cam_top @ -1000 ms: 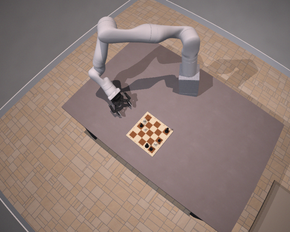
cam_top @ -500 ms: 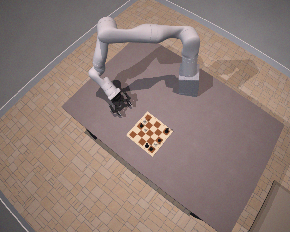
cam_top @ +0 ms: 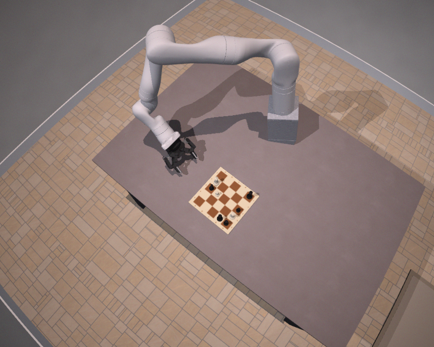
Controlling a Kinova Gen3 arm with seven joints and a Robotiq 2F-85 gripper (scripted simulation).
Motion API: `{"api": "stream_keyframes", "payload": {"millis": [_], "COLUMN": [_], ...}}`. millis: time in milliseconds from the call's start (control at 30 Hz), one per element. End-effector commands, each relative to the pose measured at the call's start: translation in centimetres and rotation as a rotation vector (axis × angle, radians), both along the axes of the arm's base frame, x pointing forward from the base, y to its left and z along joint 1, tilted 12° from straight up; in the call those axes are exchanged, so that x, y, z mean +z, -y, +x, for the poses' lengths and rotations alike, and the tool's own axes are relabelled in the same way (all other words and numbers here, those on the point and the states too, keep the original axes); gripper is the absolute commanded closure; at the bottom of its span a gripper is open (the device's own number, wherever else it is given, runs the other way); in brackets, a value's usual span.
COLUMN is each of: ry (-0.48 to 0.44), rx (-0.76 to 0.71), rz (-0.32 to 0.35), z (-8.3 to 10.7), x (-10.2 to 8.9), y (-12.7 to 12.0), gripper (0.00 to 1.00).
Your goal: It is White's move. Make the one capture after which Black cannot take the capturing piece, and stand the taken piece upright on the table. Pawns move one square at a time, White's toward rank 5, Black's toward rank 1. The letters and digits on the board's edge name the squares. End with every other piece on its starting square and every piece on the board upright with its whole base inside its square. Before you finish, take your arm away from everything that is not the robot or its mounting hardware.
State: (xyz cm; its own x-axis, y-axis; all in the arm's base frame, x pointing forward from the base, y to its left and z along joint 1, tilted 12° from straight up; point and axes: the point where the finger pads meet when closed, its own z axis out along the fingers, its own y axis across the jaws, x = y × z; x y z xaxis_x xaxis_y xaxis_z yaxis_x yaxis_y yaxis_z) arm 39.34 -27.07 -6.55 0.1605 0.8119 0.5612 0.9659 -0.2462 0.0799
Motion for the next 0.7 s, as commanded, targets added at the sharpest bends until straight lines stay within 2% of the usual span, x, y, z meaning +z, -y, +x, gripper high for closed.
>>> {"api": "stream_keyframes", "payload": {"millis": [0, 500, 667], "ry": [0.001, 0.002, 0.005], "rx": [0.0, 0.0, 0.001], "rz": [-0.001, -0.001, -0.002], "z": [0.1, 0.0, -0.1], "x": [0.1, 0.1, 1.4], "y": [0.0, 0.0, -0.2], "gripper": [0.0, 0.0, 0.0]}}
